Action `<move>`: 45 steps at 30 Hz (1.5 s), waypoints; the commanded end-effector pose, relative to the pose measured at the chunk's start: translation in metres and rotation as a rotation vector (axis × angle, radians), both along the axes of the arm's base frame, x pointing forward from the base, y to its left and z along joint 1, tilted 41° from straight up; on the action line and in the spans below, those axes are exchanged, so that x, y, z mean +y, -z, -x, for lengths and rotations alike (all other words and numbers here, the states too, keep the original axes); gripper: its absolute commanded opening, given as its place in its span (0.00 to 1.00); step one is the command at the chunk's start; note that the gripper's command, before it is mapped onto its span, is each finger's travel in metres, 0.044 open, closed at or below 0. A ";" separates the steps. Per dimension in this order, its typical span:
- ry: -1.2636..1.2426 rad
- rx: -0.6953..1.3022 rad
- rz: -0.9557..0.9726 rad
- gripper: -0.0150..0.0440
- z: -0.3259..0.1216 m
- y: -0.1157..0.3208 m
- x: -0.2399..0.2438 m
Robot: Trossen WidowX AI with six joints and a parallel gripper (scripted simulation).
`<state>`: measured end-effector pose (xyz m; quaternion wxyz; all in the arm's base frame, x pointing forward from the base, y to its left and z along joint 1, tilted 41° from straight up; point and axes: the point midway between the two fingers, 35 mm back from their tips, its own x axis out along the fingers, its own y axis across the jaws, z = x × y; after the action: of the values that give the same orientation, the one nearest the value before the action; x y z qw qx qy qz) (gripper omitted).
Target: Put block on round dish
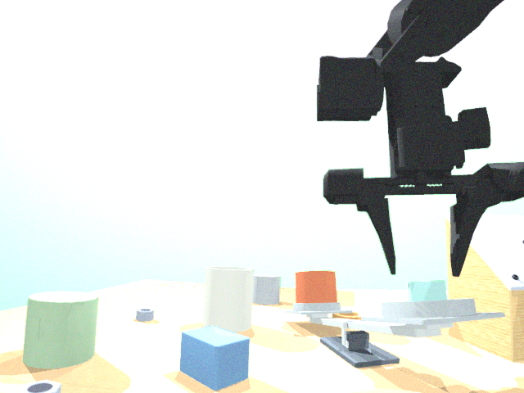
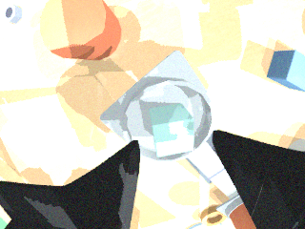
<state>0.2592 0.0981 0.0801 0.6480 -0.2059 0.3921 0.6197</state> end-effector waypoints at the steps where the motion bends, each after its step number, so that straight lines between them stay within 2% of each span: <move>1: 0.002 0.005 -0.005 0.69 0.001 0.005 0.005; 15: 0.001 0.005 -0.007 0.69 0.004 0.020 0.018; 19: 0.001 0.005 -0.007 0.52 0.004 0.020 0.018; 26: 0.001 0.005 -0.007 0.44 0.004 0.020 0.018; 30: 0.002 0.004 -0.005 0.26 0.002 0.014 0.013; 45: 0.002 0.006 -0.003 0.25 -0.004 -0.049 -0.041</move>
<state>0.2636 0.0679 0.1160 0.6474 -0.2001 0.3938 0.6211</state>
